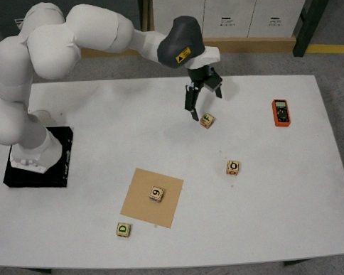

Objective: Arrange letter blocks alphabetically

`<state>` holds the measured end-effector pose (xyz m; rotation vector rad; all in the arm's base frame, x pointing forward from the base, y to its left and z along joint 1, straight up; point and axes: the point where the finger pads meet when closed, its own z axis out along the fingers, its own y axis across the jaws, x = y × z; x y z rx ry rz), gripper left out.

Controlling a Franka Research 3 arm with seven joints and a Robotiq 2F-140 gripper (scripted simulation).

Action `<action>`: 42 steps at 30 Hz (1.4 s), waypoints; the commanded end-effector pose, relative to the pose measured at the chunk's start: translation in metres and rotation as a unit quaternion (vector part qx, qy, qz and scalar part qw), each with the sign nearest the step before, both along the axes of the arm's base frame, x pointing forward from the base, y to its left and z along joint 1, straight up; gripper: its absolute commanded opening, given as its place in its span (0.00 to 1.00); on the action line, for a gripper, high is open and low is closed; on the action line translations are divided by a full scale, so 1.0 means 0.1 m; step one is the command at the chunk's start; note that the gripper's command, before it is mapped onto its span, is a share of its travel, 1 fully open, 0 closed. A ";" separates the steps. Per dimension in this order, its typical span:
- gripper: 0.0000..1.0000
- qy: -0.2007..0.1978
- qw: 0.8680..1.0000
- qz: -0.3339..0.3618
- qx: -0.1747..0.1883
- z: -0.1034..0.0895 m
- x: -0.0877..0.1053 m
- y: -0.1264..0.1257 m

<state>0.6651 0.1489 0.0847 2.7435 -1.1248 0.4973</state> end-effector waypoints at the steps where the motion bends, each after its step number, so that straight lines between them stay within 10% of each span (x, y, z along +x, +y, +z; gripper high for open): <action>1: 1.00 0.002 1.000 0.001 0.001 0.00 0.09 -0.15; 14: 1.00 0.001 1.000 0.001 0.001 0.01 0.85 -2.16; 42: 1.00 0.001 1.000 0.001 0.000 0.01 0.86 -2.21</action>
